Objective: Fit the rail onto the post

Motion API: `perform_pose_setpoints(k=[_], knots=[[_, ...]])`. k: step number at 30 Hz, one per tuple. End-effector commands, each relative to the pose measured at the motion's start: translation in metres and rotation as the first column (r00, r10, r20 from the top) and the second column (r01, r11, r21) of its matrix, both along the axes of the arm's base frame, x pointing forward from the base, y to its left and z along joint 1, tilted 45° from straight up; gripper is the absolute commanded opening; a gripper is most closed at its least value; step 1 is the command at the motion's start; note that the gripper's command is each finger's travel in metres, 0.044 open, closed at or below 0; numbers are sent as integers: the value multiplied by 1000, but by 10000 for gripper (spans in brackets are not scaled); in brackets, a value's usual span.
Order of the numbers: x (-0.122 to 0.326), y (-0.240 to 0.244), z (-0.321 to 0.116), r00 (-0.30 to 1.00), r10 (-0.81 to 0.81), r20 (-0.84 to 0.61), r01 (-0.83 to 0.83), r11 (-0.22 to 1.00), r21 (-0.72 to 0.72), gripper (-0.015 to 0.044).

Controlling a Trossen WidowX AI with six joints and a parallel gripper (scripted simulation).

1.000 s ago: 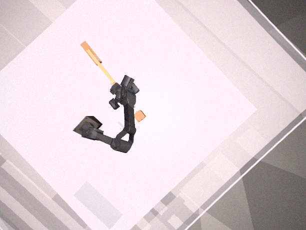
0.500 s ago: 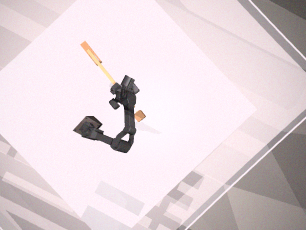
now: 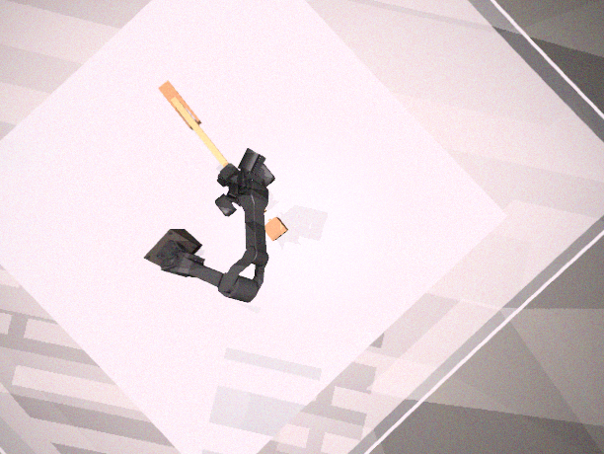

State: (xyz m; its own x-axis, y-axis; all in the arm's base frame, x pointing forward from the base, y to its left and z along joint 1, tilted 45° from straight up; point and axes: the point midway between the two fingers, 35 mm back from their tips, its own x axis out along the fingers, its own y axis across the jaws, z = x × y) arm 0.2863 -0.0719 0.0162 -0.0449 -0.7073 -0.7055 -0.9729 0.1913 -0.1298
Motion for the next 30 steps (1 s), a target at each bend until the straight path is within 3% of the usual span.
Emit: perform_pose_setpoints(k=[1,30], knots=[[0,2,-1,1000,2,4,-2,1000,6,0],[-1,-1,1,1000,2,4,-2,1000,5,0]])
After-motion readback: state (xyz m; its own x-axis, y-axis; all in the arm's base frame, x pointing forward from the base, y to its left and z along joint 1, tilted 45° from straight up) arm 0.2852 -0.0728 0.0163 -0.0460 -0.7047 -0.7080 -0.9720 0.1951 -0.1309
